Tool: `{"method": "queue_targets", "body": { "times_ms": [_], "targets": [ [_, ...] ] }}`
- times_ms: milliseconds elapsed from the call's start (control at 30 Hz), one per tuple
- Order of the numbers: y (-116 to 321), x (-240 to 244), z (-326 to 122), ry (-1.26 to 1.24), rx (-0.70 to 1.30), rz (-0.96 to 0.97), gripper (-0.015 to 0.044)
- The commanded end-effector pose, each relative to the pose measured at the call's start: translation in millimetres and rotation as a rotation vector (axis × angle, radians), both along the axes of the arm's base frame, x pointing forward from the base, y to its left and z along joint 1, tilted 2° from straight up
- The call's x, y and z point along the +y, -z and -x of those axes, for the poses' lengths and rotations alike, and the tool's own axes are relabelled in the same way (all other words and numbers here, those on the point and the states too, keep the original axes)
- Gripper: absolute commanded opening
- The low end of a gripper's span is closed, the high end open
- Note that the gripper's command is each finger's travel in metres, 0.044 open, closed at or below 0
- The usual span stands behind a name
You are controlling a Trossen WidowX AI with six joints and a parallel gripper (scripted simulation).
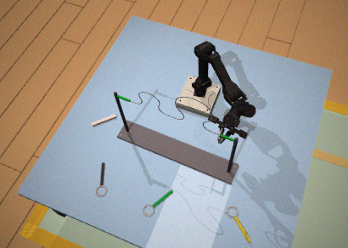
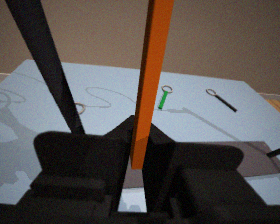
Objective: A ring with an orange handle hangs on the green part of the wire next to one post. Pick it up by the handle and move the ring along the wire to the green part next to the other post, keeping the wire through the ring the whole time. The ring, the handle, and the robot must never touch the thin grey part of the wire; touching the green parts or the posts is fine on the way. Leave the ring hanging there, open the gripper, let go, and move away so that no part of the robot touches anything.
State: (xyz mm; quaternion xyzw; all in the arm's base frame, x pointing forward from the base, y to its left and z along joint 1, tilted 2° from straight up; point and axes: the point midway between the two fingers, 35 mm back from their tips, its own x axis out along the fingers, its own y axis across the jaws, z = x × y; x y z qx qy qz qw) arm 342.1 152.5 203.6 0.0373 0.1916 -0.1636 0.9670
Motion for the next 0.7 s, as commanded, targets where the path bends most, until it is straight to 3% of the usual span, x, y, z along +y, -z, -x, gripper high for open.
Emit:
{"method": "queue_targets", "body": {
  "times_ms": [0,667],
  "targets": [
    [2,5,-2,0.005,0.002,0.004,-0.015],
    [12,15,-5,0.005,0.001,0.004,-0.015]
  ]
}}
